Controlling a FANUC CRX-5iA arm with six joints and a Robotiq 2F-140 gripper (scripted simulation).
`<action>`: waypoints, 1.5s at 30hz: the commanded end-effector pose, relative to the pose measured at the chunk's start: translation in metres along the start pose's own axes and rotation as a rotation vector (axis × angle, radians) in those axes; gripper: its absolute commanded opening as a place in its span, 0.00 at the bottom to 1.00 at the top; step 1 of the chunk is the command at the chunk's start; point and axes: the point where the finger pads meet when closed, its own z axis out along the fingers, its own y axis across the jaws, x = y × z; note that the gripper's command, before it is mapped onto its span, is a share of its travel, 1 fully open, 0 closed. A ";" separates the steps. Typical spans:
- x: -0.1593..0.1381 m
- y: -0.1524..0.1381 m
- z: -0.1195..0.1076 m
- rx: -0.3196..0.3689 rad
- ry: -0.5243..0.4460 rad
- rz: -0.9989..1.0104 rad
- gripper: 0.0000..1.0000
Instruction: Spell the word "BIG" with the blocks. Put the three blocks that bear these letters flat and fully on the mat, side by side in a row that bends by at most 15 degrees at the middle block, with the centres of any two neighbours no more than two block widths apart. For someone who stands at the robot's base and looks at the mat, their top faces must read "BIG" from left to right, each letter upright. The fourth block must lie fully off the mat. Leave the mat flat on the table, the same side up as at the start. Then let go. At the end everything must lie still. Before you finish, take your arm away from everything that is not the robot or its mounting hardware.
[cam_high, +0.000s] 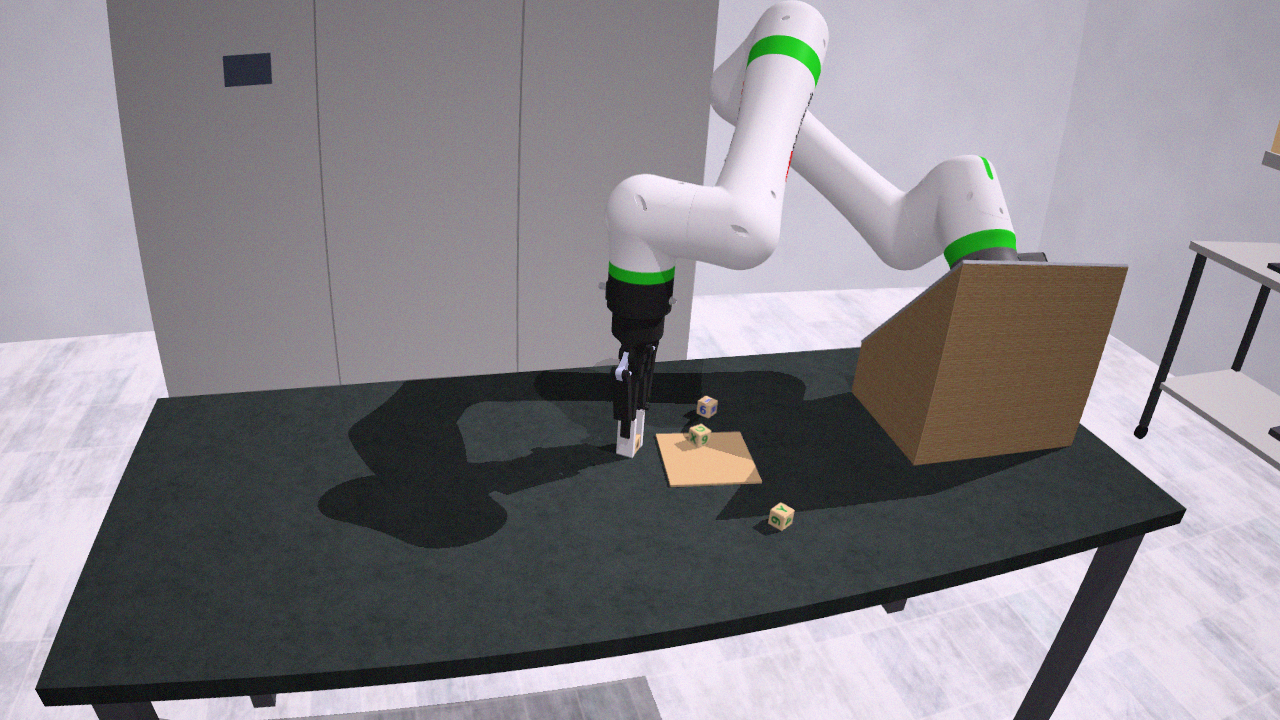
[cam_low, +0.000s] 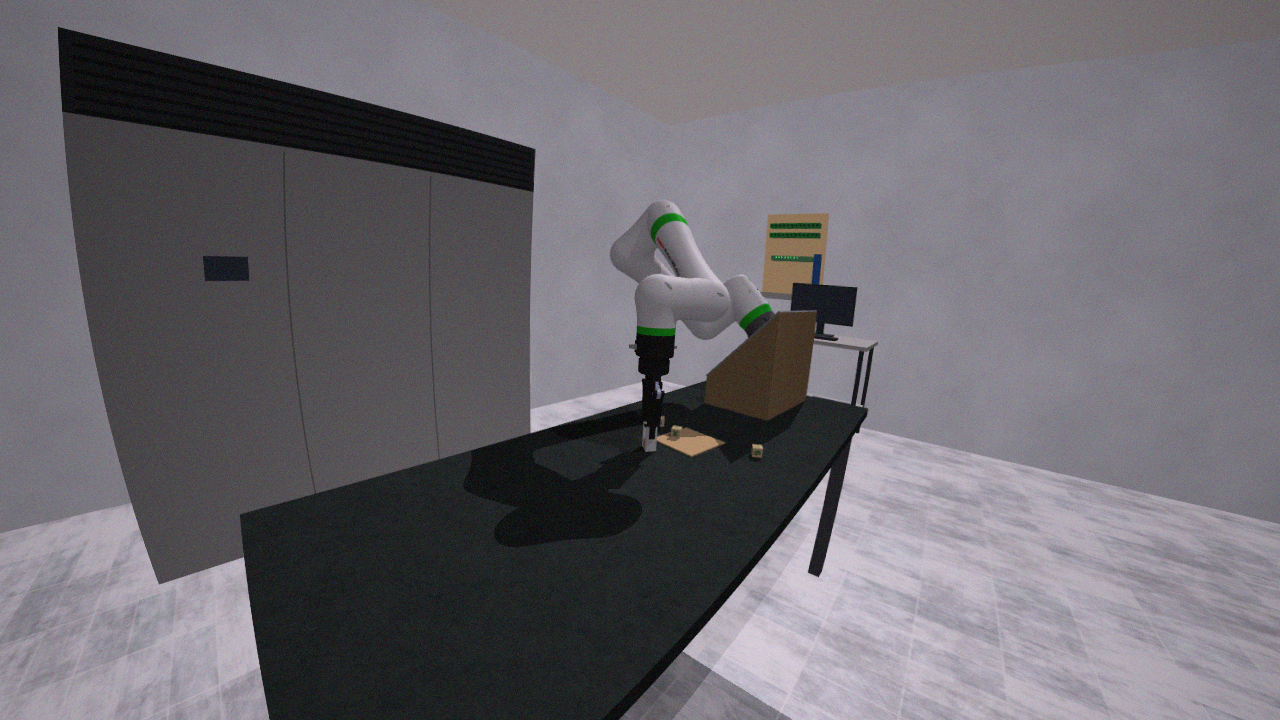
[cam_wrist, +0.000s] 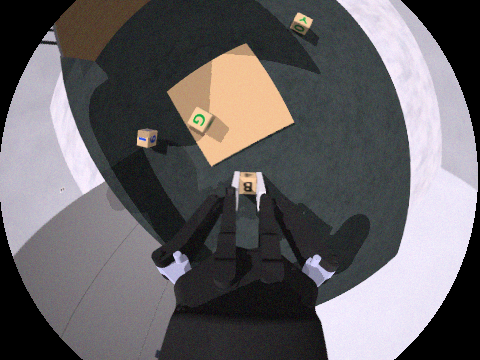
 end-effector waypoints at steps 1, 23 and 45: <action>0.000 0.000 0.000 0.000 0.000 0.000 0.13; 0.000 0.000 -0.056 0.000 0.000 0.000 0.13; 0.031 0.005 -0.103 -0.004 0.001 -0.141 0.13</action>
